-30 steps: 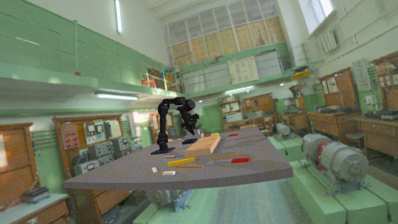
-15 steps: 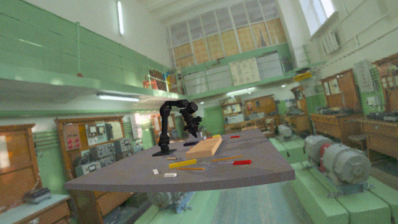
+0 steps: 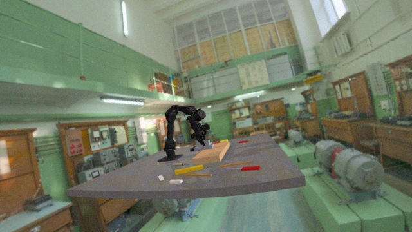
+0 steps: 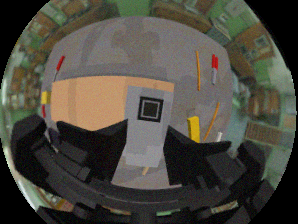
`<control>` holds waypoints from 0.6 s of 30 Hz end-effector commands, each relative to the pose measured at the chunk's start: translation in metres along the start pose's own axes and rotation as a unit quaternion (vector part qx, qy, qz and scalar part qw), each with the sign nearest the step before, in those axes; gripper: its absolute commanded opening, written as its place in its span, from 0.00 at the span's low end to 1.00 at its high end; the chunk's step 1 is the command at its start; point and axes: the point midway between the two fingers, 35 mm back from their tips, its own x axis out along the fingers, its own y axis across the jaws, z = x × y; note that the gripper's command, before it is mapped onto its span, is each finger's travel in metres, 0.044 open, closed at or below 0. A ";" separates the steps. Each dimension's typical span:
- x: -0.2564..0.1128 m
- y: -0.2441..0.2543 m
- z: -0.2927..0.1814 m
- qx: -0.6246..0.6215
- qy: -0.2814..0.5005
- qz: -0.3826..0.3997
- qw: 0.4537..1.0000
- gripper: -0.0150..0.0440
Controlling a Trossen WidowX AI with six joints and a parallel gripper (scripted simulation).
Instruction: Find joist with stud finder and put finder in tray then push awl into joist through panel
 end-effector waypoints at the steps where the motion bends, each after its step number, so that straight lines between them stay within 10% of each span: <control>1: 0.005 0.000 0.000 -0.002 -0.004 0.001 1.000 0.25; 18: 0.025 0.000 -0.006 -0.002 -0.004 0.001 1.000 0.25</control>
